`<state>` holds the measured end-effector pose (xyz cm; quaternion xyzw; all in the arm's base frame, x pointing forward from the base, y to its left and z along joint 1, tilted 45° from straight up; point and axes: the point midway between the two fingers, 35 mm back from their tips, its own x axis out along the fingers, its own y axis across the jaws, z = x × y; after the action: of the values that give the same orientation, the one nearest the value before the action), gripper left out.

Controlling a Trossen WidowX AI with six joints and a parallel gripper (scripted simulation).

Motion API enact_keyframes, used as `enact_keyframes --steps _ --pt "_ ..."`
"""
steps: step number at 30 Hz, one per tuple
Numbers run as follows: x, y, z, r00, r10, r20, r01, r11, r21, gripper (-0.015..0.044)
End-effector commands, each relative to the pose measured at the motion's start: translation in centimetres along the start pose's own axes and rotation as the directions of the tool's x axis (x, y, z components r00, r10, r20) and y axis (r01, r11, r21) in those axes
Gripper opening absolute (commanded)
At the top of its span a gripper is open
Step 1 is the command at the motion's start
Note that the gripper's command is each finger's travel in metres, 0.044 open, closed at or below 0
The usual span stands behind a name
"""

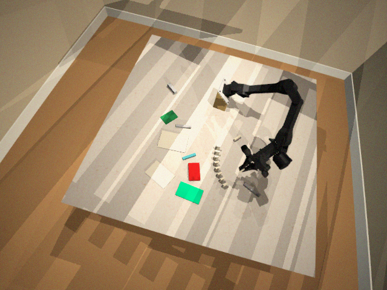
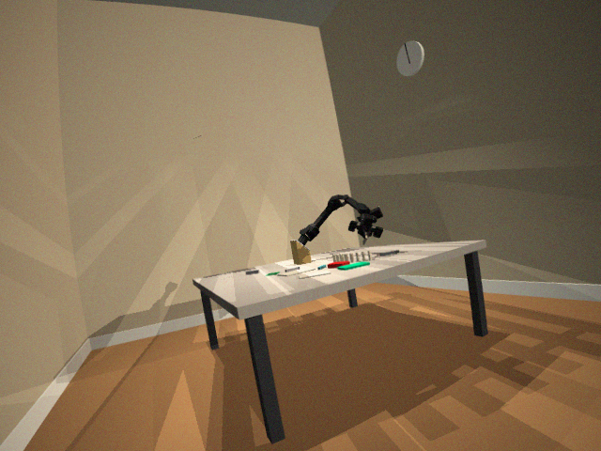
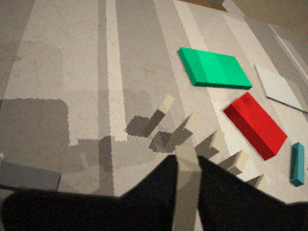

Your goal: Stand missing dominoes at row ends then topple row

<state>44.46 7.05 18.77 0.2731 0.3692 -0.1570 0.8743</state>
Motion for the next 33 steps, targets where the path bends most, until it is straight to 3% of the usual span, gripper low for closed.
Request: enact_keyframes --steps 1,20,33 --pt "-0.5 0.2 0.2 0.996 0.000 0.088 -0.003 0.999 0.032 0.0028" --pt "-3.8 0.2 -0.5 0.896 0.003 0.444 -0.103 0.974 0.201 0.0028" --pt "-6.7 -1.1 -1.5 0.790 -0.020 0.613 -0.225 0.920 0.320 0.0028"
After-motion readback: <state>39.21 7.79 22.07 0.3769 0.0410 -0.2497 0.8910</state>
